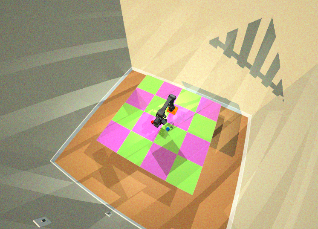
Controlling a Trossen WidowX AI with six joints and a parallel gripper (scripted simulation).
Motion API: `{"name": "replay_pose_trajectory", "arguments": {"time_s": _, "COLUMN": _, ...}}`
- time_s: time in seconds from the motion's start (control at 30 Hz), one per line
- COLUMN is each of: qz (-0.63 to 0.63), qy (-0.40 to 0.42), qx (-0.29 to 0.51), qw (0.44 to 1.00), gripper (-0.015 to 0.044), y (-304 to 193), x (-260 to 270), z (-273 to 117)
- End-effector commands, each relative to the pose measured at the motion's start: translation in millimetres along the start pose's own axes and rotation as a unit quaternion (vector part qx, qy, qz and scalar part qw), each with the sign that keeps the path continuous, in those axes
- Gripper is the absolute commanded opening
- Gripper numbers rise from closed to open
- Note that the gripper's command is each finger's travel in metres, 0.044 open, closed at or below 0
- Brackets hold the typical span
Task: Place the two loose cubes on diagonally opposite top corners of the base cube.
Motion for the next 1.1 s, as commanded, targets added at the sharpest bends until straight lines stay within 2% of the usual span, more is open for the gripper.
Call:
{"name": "replay_pose_trajectory", "arguments": {"time_s": 0.0, "qz": 0.016, "qy": -0.002, "qx": 0.001, "qw": 1.0, "gripper": 0.0105, "y": 3.4, "x": -0.1, "z": -1.6}}
{"name": "replay_pose_trajectory", "arguments": {"time_s": 0.53, "qz": 0.216, "qy": -0.002, "qx": -0.001, "qw": 0.976, "gripper": 0.0105, "y": 47.8, "x": 8.0, "z": 15.1}}
{"name": "replay_pose_trajectory", "arguments": {"time_s": 1.07, "qz": 0.408, "qy": 0.0, "qx": -0.002, "qw": 0.913, "gripper": 0.0105, "y": 90.6, "x": 23.5, "z": 31.8}}
Point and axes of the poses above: the point midway between the two fingers, 35 mm back from their tips, its own z axis out along the fingers, its own x axis across the jaws, y = z × x, the point moved 1 cm from there along -z, back along the fingers, and after that the axes turned 7 degrees about z, right-handed, at the moved point
